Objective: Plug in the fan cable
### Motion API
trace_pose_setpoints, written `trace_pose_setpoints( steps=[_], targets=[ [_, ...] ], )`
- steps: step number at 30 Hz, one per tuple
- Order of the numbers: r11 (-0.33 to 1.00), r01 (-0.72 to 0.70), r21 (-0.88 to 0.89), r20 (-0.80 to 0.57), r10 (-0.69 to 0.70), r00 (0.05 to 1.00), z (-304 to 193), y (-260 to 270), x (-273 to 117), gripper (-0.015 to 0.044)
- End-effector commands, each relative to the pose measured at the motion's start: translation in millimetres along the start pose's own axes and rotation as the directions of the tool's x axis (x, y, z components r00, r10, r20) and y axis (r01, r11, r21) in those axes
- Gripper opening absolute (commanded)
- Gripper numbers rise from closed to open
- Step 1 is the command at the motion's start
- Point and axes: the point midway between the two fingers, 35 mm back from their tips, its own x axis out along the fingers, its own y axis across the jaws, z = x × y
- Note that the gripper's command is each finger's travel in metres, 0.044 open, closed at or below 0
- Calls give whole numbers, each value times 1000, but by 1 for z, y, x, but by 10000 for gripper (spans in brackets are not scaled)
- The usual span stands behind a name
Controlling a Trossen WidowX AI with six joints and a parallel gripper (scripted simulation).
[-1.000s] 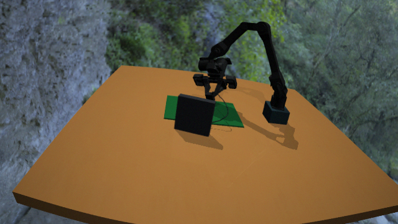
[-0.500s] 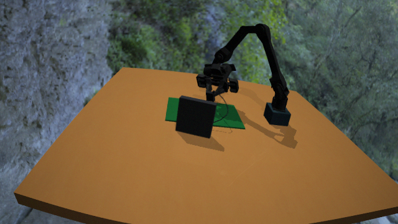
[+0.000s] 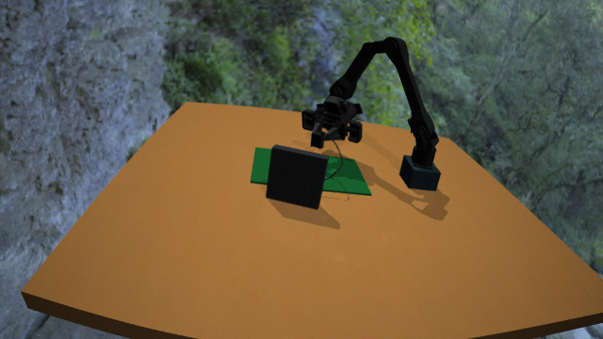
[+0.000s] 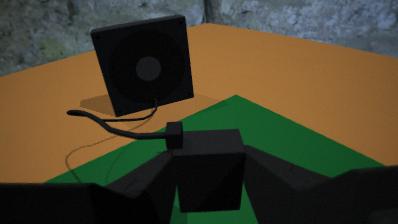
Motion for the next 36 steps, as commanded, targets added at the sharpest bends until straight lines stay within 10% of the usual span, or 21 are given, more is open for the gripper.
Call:
trace_pose_setpoints(
  steps=[1, 36],
  targets=[
    [999, 41, -19, 58, -39, 998, 2, -2, -5, 0],
    [998, 66, -20, 88, -64, 994, 9, -3, -11, 0]
  ],
)
